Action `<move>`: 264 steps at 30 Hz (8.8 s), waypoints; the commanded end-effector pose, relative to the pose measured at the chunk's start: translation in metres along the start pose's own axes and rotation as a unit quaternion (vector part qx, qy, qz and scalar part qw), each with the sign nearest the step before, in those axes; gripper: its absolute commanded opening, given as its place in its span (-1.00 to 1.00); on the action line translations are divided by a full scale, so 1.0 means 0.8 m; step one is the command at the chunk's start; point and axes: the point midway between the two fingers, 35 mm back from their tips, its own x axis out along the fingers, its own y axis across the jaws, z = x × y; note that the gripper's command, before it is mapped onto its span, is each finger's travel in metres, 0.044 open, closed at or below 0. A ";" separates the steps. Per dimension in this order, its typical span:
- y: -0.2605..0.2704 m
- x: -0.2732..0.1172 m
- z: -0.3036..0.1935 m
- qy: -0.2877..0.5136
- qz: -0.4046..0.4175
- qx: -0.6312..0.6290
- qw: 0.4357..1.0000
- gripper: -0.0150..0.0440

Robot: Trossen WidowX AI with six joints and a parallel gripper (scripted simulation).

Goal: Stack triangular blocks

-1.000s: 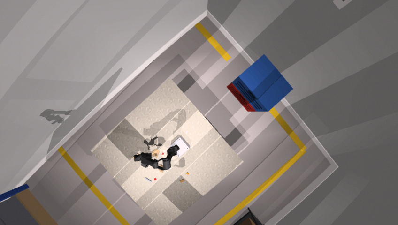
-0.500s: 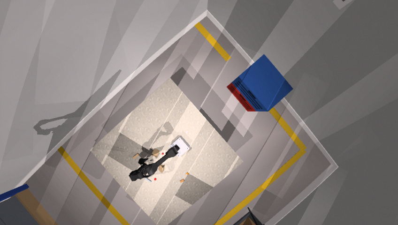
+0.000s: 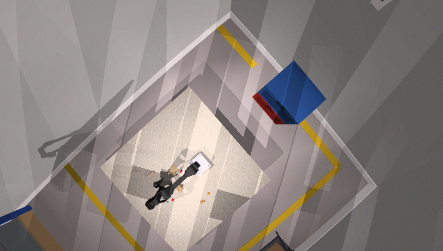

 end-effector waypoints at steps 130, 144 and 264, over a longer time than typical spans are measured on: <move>0.007 0.035 -0.098 -0.092 0.005 -0.308 0.947 -0.49; 0.007 0.037 -0.104 -0.166 -0.056 -0.480 0.859 -0.49; 0.127 -0.030 0.064 -0.211 -0.250 -0.716 0.617 -0.49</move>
